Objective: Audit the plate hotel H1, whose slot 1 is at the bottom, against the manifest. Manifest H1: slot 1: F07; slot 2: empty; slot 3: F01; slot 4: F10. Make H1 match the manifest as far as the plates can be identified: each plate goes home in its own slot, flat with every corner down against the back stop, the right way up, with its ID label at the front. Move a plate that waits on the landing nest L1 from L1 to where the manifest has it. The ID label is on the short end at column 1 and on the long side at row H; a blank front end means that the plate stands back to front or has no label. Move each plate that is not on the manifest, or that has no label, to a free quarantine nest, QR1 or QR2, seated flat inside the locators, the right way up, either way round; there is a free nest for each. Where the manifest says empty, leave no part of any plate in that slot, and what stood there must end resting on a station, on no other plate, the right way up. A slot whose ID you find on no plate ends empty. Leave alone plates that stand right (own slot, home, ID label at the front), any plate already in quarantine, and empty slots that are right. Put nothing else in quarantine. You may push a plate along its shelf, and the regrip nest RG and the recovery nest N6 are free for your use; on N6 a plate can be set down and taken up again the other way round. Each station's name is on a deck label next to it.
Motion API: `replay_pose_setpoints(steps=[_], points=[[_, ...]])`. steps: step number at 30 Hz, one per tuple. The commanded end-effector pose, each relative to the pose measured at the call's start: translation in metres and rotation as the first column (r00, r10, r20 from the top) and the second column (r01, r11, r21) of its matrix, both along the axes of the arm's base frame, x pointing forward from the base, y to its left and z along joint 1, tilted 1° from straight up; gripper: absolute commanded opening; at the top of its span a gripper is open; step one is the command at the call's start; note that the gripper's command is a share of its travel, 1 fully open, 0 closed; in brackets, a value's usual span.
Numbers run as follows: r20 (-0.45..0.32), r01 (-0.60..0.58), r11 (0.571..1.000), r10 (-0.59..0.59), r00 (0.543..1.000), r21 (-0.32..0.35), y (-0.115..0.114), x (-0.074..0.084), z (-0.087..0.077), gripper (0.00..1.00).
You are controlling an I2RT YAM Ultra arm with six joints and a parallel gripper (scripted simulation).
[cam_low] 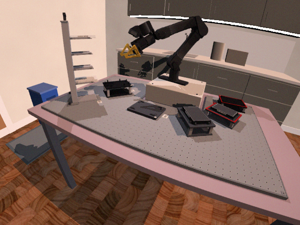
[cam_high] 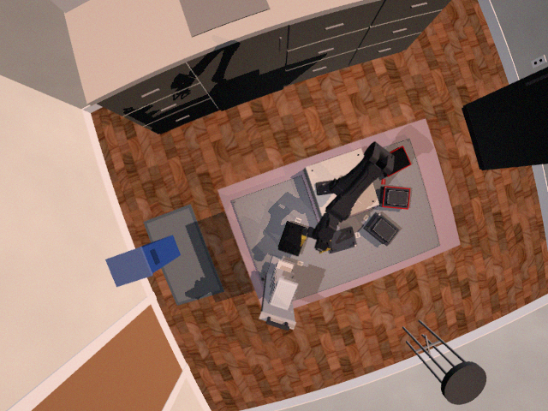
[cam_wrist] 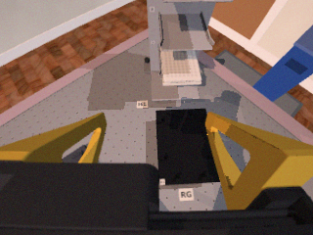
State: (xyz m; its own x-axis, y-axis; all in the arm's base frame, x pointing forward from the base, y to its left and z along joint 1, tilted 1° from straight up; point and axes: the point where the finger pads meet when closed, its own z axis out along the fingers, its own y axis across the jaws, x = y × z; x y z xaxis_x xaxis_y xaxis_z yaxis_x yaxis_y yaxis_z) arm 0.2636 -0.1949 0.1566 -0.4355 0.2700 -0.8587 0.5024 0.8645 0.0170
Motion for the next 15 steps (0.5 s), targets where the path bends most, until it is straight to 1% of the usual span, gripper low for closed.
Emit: replay_pose_setpoints(steps=[1,9,11,15], points=[[0.015,-0.040,0.999,0.041,0.999,-0.017,-0.004,0.001,0.007,1.00],[0.014,-0.041,0.999,0.041,0.999,-0.018,-0.030,-0.008,0.006,1.00],[0.014,-0.041,0.999,0.041,0.999,-0.018,-0.030,-0.008,0.006,1.00],[0.014,-0.041,0.999,0.041,0.999,-0.018,-0.042,-0.012,0.006,1.00]])
